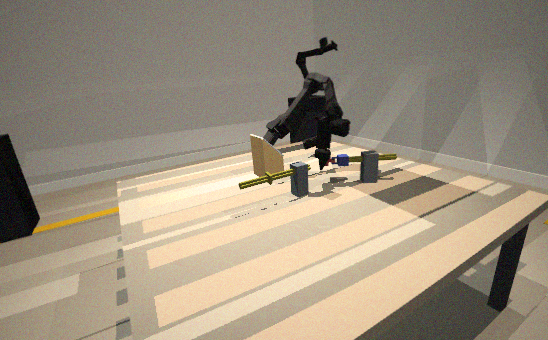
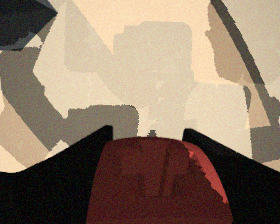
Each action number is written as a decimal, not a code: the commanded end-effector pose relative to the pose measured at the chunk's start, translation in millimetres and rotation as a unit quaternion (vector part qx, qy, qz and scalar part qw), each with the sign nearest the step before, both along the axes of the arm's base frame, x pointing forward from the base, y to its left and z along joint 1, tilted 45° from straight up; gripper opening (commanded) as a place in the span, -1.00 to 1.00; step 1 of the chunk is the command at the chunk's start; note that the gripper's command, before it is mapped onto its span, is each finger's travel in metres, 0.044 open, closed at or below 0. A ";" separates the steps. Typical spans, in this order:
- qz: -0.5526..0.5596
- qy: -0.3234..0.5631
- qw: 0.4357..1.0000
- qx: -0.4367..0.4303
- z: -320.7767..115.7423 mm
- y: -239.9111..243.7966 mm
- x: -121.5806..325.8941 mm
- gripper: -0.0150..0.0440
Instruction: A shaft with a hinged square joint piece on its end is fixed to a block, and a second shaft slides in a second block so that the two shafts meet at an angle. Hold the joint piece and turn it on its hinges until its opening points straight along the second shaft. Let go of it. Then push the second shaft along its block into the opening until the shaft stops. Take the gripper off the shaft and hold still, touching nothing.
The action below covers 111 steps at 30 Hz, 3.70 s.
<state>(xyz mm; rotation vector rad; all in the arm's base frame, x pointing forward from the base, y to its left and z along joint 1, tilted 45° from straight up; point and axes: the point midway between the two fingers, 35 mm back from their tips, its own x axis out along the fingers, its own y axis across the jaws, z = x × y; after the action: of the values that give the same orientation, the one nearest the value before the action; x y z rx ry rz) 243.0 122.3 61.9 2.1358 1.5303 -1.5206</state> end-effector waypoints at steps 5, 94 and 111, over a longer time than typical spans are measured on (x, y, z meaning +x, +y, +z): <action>-0.001 0.003 1.000 0.000 -1.3 0.1 -0.6 0.12; -0.001 0.001 1.000 0.000 0.0 0.0 -0.1 -0.08; 0.037 -0.046 0.998 0.003 -2.5 -2.1 4.8 -0.49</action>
<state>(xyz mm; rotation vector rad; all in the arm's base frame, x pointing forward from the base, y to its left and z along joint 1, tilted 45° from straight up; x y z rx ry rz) 245.6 121.0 61.1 2.1161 1.5449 -1.4501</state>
